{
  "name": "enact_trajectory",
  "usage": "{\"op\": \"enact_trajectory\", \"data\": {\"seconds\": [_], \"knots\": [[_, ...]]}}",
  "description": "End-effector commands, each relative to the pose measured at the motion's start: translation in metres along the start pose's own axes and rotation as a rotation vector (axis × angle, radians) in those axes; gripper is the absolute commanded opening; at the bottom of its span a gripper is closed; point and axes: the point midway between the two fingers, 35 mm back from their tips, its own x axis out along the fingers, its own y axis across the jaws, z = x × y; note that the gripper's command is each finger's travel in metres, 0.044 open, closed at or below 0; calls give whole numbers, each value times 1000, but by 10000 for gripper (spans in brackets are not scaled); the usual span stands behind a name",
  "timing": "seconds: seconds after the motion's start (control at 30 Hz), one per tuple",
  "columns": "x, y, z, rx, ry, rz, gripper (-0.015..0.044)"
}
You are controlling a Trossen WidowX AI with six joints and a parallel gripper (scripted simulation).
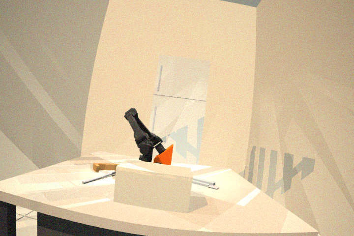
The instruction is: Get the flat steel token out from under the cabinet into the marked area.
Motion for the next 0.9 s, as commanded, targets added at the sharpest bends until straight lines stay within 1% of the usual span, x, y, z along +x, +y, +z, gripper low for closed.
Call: {"op": "enact_trajectory", "data": {"seconds": [0.0, 0.87], "knots": [[1, 0, 6, -5, -3, -2, 0], [1, 1, 36, -6, -4, -1, 0]]}}
